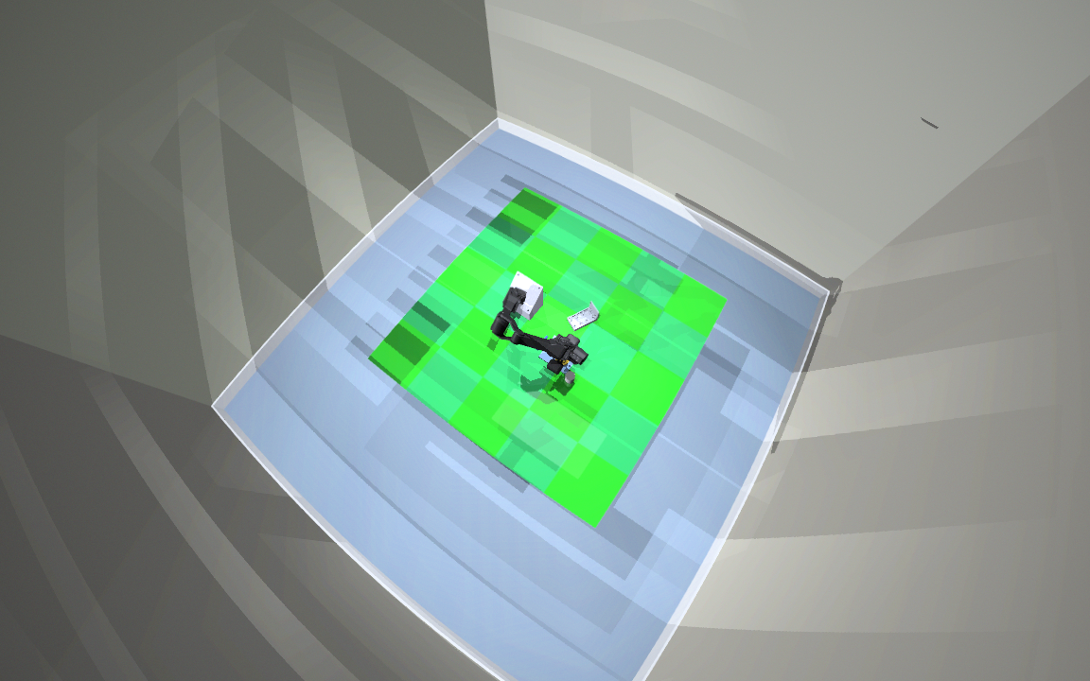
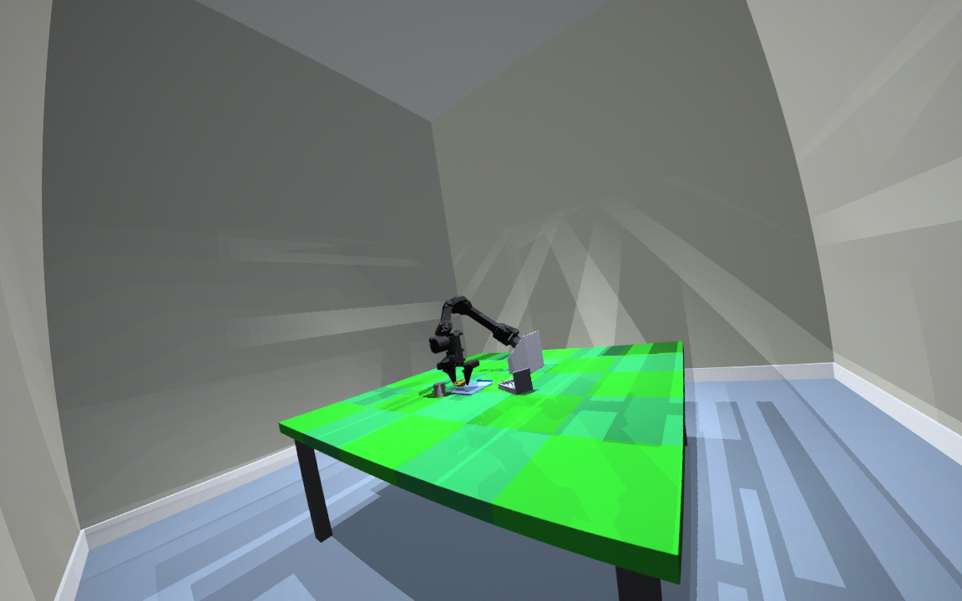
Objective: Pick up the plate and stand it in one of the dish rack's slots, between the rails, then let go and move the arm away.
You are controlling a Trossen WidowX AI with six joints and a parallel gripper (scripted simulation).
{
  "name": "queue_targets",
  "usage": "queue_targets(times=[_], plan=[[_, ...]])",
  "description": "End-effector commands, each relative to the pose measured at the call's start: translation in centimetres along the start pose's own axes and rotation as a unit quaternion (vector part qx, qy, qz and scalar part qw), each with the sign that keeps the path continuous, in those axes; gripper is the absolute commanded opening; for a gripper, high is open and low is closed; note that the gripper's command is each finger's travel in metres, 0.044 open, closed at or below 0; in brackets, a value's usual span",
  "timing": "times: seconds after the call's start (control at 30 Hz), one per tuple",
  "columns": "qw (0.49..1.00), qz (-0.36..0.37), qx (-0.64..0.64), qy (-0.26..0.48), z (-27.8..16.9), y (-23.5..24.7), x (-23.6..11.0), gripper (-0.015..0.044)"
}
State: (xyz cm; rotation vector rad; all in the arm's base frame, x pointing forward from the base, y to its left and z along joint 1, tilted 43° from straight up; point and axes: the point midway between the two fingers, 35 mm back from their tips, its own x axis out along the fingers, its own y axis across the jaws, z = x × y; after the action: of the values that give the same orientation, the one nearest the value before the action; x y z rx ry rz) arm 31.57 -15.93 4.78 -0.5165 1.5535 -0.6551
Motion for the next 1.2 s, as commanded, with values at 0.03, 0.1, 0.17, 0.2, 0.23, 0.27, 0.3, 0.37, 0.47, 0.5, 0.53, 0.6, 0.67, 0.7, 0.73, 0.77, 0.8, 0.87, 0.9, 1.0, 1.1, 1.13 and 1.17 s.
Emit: queue_targets(times=[0.03, 0.1, 0.17, 0.2, 0.23, 0.27, 0.3, 0.37, 0.47, 0.5, 0.53, 0.6, 0.67, 0.7, 0.73, 0.77, 0.8, 0.87, 0.9, 1.0, 1.1, 1.13, 1.17], plan=[[1.0, 0.004, 0.002, -0.008, 0.8, 0.2, -2.8, 0.0], [1.0, 0.006, 0.002, -0.01, 1.0, 0.3, -3.9, 0.0], [1.0, 0.007, 0.002, -0.012, 1.2, 0.4, -5.0, 0.0], [1.0, 0.008, 0.002, -0.012, 1.3, 0.5, -5.6, 0.0], [1.0, 0.008, 0.002, -0.012, 1.3, 0.5, -6.1, 0.0], [1.0, 0.009, 0.001, -0.012, 1.3, 0.5, -6.6, 0.0], [1.0, 0.009, 0.001, -0.012, 1.3, 0.5, -7.1, 0.0], [1.0, 0.009, 0.001, -0.012, 1.3, 0.5, -8.1, 0.0], [1.0, 0.009, 0.001, -0.011, 1.4, 0.6, -9.3, 0.0], [1.0, 0.009, 0.001, -0.011, 1.4, 0.6, -9.7, 0.0], [1.0, 0.008, 0.001, -0.01, 1.5, 0.6, -10.1, 0.0], [1.0, 0.008, 0.002, -0.01, 1.5, 0.6, -11.0, 0.0], [1.0, 0.007, 0.002, -0.009, 1.4, 0.6, -11.8, 0.0], [1.0, 0.007, 0.002, -0.009, 1.4, 0.6, -12.2, 0.0], [1.0, 0.006, 0.002, -0.008, 1.4, 0.6, -12.6, 0.0], [1.0, 0.006, 0.002, -0.008, 1.4, 0.6, -13.0, 0.0], [1.0, 0.005, 0.002, -0.008, 1.4, 0.6, -13.3, 0.0], [1.0, 0.004, 0.002, -0.007, 1.4, 0.6, -14.1, 0.0], [1.0, 0.004, 0.002, -0.007, 1.4, 0.6, -14.4, 0.0], [1.0, 0.002, 0.002, -0.006, 1.3, 0.6, -15.5, 0.0], [1.0, 0.001, 0.002, -0.006, 1.3, 0.5, -15.7, 0.0], [1.0, 0.002, 0.005, -0.006, 1.3, 0.7, -15.7, 0.0], [1.0, 0.003, 0.013, -0.007, 1.1, 1.2, -15.8, 0.0]])
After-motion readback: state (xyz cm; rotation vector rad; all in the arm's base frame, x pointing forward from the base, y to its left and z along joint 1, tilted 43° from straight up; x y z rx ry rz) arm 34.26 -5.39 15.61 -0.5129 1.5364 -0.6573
